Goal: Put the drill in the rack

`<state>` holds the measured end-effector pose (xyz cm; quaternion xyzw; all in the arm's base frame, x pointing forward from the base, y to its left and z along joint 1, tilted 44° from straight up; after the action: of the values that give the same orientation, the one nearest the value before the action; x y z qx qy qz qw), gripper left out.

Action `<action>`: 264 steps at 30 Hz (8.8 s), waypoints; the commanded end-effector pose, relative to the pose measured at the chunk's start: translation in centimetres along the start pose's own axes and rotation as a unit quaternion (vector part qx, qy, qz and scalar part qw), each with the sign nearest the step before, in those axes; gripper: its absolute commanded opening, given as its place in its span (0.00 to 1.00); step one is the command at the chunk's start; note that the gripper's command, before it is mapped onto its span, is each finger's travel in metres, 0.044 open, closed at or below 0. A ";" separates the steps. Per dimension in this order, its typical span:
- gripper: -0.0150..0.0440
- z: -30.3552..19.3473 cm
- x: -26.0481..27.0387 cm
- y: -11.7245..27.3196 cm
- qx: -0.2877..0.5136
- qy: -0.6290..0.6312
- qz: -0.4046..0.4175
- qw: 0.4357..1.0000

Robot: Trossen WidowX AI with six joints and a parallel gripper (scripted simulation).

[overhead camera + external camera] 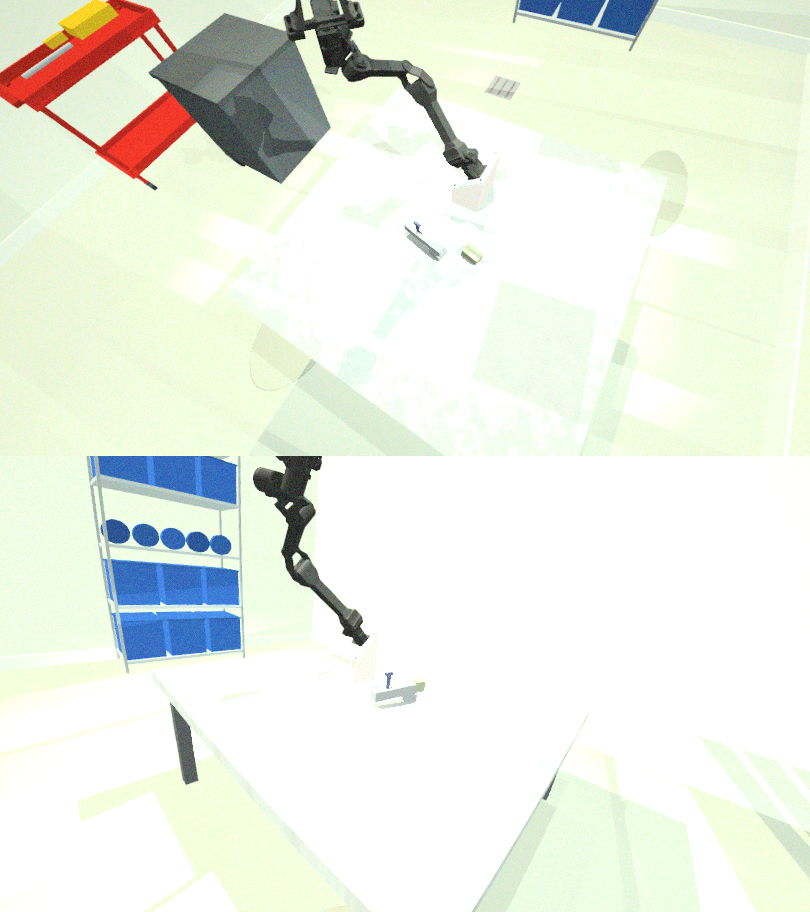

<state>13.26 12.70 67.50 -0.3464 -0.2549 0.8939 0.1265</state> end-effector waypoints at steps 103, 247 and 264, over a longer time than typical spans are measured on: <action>0.25 -40.0 14.8 46.8 0.874 -0.088 -0.470 0.089; 1.00 -54.6 23.5 51.3 0.950 0.000 0.285 0.127; 0.64 -54.5 23.2 52.0 0.952 0.000 0.279 0.129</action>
<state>31.04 -1.47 -8.05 0.0047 0.9147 0.3928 0.0954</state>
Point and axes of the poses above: the point midway between the two fingers, 35 mm back from their tips, its own y axis back along the fingers, its own x axis across the jaws, z = x × y, the point moved 3 cm from there along y, back along the fingers, and after that the axes turned 2 degrees about y, right-handed, at the moved point
